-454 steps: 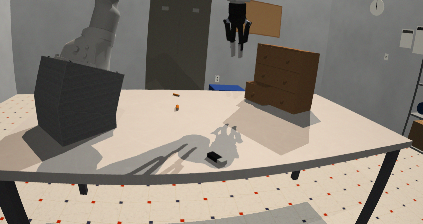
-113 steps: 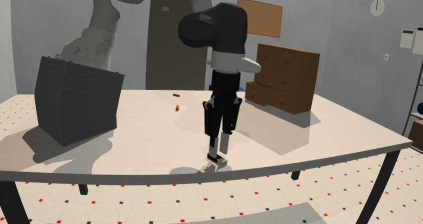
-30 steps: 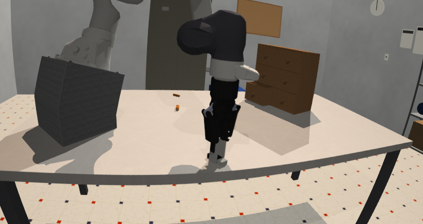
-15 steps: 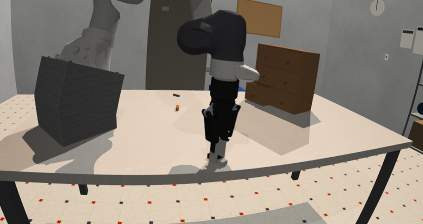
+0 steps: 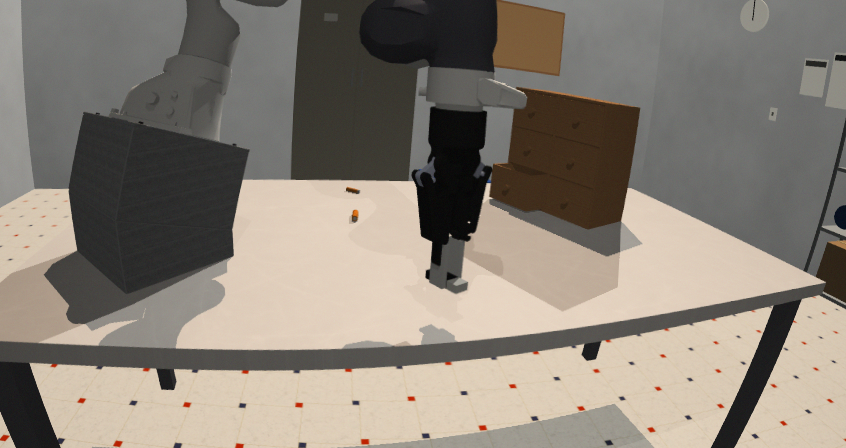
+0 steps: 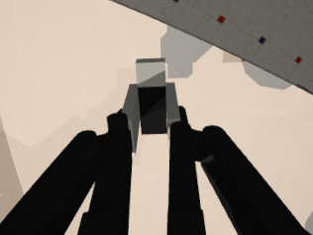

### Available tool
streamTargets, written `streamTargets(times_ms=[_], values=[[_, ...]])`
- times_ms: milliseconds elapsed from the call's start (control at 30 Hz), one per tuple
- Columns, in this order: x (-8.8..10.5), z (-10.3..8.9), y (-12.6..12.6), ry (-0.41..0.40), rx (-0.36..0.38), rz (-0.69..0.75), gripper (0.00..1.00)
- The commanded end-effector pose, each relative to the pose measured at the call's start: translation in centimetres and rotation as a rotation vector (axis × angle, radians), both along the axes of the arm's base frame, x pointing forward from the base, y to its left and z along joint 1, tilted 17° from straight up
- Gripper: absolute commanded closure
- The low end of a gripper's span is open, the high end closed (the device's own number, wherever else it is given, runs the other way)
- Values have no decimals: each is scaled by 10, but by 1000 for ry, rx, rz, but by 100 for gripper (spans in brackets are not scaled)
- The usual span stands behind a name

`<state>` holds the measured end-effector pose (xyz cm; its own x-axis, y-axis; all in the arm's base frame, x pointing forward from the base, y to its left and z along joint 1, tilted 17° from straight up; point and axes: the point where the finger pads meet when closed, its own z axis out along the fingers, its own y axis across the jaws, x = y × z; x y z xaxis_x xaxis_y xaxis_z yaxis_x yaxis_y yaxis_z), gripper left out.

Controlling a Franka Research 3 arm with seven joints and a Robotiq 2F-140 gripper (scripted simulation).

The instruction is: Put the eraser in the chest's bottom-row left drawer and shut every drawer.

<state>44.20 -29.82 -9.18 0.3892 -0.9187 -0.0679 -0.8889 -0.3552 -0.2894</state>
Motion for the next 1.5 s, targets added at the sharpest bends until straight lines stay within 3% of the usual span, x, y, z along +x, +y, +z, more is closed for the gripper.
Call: streamTargets(times_ms=[0,133,633,833,1067,1133,1367,1467], values=[[-12,15,3,15,19,22,80],[-15,31,0,15,19,22,80],[-13,32,1,14,17,29,80],[24,42,24,1,-15,159,80],[52,50,46,-12,-41,261,80],[52,50,46,-12,-41,261,80],[92,64,82,-32,-78,411,80],[98,66,88,-35,-84,434,80]])
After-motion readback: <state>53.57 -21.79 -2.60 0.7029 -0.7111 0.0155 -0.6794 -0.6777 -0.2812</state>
